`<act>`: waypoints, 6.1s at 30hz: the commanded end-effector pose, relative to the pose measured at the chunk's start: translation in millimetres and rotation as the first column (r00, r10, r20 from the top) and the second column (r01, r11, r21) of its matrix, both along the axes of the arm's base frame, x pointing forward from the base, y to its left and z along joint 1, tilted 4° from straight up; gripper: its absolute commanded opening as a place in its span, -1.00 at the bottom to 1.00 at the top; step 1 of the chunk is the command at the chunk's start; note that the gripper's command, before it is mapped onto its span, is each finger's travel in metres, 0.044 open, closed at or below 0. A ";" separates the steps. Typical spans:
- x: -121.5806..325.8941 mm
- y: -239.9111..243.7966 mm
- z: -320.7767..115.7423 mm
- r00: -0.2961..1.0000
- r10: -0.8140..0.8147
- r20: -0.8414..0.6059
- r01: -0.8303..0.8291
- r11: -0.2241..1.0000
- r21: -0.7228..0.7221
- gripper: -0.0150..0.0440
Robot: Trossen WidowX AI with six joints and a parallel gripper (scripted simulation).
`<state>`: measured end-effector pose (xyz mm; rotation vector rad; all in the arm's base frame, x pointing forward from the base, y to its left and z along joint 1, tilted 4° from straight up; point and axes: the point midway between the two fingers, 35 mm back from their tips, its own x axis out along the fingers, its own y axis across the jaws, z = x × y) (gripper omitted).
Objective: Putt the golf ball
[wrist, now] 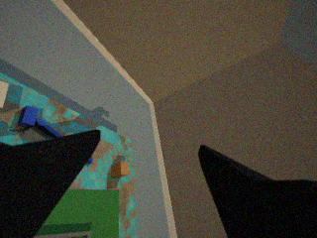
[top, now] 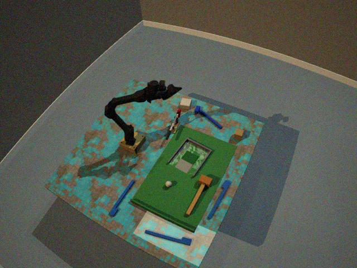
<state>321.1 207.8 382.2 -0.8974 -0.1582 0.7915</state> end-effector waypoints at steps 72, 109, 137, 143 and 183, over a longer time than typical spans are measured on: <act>-61.2 -86.3 -377.0 0.518 -0.215 -0.828 -0.371 0.816 -0.444 0.47; -57.5 -90.3 -277.2 0.518 -0.215 -0.828 -0.371 0.815 -0.444 -0.49; -34.5 -223.4 -284.0 0.198 -0.542 -0.817 0.153 0.840 -0.520 -0.49; -39.0 -257.2 -283.4 0.099 -0.584 -0.806 0.262 0.797 -0.545 -0.49; -158.3 -439.9 -270.1 -0.596 -0.405 -0.693 0.683 0.198 -0.703 -0.49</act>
